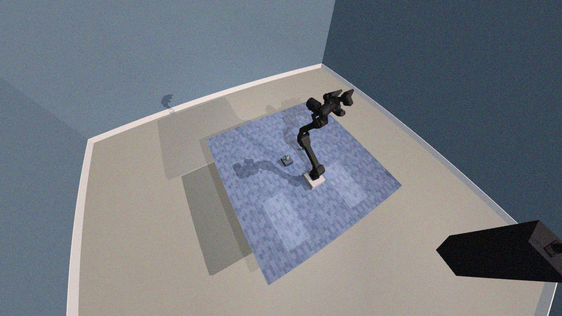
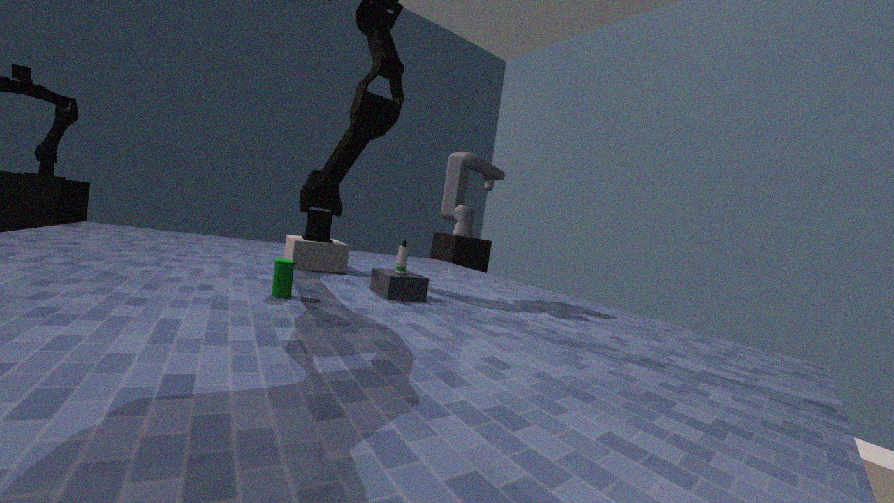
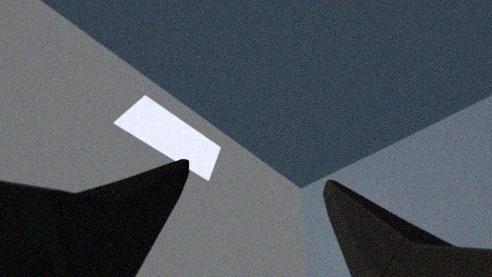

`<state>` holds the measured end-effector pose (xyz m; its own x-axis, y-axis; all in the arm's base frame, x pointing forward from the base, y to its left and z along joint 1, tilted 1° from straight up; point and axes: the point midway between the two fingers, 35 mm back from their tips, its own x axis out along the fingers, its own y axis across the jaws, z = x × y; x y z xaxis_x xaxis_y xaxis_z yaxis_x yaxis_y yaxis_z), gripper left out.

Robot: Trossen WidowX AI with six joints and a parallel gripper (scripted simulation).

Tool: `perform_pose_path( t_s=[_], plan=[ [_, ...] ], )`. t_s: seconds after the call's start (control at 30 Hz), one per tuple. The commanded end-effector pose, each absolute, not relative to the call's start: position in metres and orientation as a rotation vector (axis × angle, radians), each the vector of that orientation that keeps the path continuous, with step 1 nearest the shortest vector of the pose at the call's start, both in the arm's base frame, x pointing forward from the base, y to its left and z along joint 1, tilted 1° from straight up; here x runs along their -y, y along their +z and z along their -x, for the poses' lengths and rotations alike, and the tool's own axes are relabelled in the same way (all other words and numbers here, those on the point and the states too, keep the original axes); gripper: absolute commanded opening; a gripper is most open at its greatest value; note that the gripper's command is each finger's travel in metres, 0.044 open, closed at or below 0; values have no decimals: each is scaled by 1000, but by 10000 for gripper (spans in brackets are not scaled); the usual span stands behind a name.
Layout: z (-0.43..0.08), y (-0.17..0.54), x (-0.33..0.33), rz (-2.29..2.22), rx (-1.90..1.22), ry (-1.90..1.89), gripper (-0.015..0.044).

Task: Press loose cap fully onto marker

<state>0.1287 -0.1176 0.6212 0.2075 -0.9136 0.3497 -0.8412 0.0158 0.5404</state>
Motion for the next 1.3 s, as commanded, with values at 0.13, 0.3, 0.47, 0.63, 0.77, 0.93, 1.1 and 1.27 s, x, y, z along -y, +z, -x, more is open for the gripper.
perform_pose_path(
  t_s=[0.13,0.3,0.47,0.63,0.77,0.93,1.1,1.27],
  plan=[
    [-100,633,110,-2021,1634,161,269],
    [-57,641,118,-2300,1613,587,244],
    [-28,634,139,-2516,1579,885,244],
    [-7,621,173,-2742,1552,1205,244],
    [1,602,212,-2950,1533,1500,244],
    [-10,566,264,-3191,1547,1842,244],
    [-41,519,307,-3394,1642,2136,244],
    [-89,464,335,-3541,1887,2350,244]
  ],
)
